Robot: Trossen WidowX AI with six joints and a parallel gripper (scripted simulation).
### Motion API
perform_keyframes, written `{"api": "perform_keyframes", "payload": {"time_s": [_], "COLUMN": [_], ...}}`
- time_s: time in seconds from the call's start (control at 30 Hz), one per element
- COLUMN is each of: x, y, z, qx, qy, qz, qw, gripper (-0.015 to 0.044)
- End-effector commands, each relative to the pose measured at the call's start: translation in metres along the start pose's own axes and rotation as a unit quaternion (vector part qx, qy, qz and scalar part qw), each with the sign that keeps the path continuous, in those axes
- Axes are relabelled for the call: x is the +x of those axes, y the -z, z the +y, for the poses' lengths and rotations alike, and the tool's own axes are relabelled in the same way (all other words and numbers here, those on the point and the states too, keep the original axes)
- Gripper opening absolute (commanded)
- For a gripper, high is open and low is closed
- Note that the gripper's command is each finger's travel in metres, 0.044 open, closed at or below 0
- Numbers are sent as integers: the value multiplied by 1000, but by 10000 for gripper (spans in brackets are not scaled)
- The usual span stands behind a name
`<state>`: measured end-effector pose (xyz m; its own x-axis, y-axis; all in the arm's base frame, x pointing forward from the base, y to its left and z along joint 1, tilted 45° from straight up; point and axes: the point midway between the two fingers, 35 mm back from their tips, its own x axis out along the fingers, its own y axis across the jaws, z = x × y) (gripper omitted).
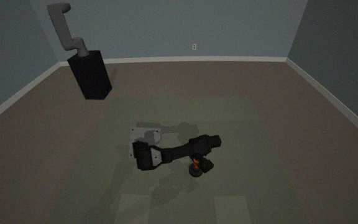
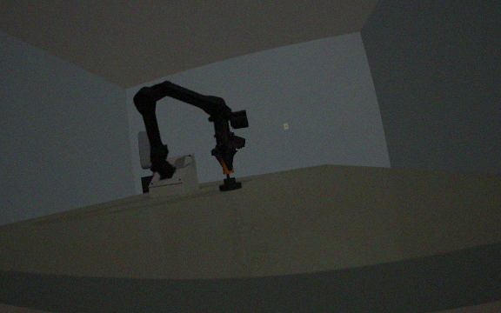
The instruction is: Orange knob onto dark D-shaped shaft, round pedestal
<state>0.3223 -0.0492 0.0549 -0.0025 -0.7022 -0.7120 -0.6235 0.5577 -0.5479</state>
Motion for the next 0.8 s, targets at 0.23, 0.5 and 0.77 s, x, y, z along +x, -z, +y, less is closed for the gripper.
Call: {"api": "perform_keyframes", "payload": {"time_s": [0.23,0.5,0.77], "x": [-5,-2,0], "y": [2,1,1], "z": [1,1,1], "qx": [-63,-106,-106], "qy": [2,2,2], "qz": [0,0,0], "qw": [998,994,994], "gripper": [0,0,0]}}
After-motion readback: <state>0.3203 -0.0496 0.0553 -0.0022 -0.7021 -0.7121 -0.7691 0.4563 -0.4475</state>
